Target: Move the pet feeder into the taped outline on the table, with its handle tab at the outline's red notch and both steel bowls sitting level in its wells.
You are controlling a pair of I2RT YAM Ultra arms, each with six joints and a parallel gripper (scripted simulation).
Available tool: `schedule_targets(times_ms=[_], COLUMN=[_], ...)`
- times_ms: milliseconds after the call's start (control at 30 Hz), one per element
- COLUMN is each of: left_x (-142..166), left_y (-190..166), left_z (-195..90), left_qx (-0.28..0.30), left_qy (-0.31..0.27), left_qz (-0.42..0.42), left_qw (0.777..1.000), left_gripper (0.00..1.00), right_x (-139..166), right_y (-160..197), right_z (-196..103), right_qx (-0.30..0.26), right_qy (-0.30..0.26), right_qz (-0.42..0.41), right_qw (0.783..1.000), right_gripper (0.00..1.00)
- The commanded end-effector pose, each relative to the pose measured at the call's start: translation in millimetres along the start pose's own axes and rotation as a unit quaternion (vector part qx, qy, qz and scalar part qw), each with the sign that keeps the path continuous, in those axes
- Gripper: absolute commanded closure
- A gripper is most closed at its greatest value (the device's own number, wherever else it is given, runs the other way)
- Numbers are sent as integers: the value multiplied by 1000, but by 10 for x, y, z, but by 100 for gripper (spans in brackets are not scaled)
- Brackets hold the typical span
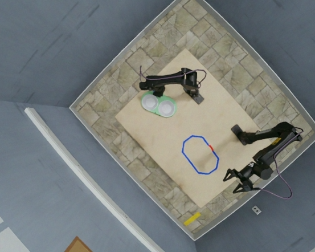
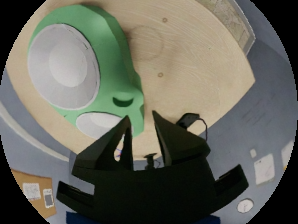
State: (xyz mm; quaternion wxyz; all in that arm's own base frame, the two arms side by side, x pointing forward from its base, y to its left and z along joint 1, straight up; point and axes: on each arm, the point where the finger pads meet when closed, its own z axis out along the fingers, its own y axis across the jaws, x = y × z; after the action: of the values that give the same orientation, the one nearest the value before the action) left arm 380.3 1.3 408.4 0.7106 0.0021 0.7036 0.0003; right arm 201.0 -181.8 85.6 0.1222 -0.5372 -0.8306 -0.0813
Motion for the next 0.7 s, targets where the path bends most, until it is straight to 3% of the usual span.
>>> schedule_targets(times_ms=[0, 100, 367, 567, 667], left_x=[-212, -390, -310, -310, -310], left_y=[-39, -38, -32, -32, -32], left_z=[18, -105, -33, -33, -33], left_qx=[8, 8, 6, 6, 6], left_qy=[-28, -51, -40, -40, -40], left_qz=[5, 1, 1, 1, 1], left_qw=[1000, 999, 999, 999, 999], left_gripper=[0, 0, 0, 0, 0], right_x=[-42, -22, -28, -84, -58], right_y=[54, -50, 28, 21, 16], right_z=[-113, 65, 222, 161, 318], right_qx=[-6, 0, 6, -3, 6], right_qy=[-29, -1, 7, -14, 7], right_qz=[-15, 3, -4, 2, 0], right_qw=[999, 1000, 1000, 1000, 1000], right_gripper=[70, 70, 70, 70, 70])
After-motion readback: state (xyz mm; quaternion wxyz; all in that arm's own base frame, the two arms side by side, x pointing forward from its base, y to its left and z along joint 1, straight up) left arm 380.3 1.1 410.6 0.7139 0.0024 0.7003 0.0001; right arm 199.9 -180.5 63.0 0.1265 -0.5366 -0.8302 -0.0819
